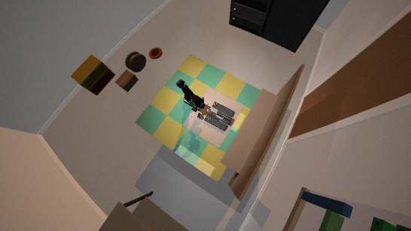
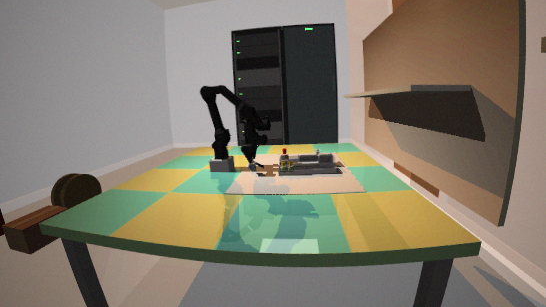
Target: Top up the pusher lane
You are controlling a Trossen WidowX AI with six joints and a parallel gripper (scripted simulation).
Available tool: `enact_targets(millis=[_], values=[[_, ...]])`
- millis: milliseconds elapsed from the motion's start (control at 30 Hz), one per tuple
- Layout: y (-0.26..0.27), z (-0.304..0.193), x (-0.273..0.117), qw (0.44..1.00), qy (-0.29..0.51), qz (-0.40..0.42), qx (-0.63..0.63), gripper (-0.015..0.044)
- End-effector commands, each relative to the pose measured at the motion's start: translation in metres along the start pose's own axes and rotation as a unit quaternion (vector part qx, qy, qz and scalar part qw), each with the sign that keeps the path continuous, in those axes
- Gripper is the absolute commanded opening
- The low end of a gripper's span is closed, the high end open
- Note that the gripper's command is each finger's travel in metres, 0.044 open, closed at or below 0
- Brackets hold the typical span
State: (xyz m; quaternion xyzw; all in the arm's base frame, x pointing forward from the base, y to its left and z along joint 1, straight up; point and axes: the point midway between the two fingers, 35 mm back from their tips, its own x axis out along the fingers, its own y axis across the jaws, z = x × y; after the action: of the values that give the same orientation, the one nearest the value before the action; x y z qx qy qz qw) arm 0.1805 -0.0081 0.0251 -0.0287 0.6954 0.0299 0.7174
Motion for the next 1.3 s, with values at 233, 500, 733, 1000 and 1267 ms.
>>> enact_targets(millis=[233,500,733,1000,1267], values=[[0.000,-0.003,0.020,1.000,0.007,-0.001,-0.001,0.0440],[0.000,-0.003,0.024,1.000,0.007,-0.001,-0.001,0.0335],[0.000,-0.003,0.024,1.000,0.007,-0.001,-0.001,0.0171],[-0.001,-0.002,0.020,1.000,0.007,-0.001,-0.001,0.0059],[-0.004,0.006,-0.019,1.000,0.006,-0.001,-0.001,0.0000]])
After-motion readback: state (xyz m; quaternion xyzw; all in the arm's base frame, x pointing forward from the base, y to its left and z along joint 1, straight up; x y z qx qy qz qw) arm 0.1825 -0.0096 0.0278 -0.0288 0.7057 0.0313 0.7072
